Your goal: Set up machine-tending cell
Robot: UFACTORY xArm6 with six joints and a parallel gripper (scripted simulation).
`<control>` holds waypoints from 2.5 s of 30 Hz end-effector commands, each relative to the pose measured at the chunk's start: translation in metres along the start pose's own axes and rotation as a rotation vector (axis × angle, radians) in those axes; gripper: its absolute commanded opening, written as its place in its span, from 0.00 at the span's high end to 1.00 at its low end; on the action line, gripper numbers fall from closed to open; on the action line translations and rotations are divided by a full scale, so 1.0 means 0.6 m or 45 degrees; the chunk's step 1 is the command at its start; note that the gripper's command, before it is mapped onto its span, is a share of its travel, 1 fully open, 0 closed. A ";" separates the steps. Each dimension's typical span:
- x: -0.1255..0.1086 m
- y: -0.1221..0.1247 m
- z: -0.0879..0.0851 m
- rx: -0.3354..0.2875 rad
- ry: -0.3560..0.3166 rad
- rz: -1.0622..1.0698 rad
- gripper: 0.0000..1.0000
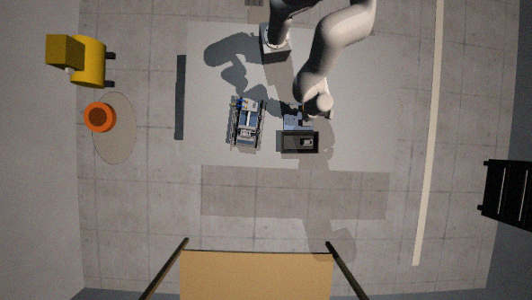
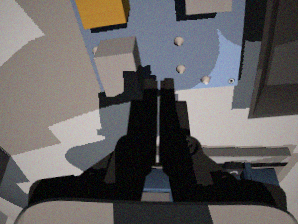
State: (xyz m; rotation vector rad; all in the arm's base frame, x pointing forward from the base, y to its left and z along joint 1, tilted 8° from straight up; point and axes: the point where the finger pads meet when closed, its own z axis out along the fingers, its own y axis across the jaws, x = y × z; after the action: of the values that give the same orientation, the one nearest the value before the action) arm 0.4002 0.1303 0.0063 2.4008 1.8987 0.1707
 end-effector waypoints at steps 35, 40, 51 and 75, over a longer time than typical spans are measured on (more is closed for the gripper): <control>0.020 0.083 -0.087 -0.005 0.000 0.001 1.00; 0.031 0.154 -0.088 -0.005 -0.001 0.002 1.00; 0.040 0.270 -0.084 -0.004 0.001 0.000 1.00; 0.040 0.271 -0.057 -0.004 0.001 0.000 1.00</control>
State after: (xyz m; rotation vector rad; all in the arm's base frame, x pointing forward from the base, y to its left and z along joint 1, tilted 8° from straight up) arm 0.5555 0.1152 0.0645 2.4014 1.8989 0.1682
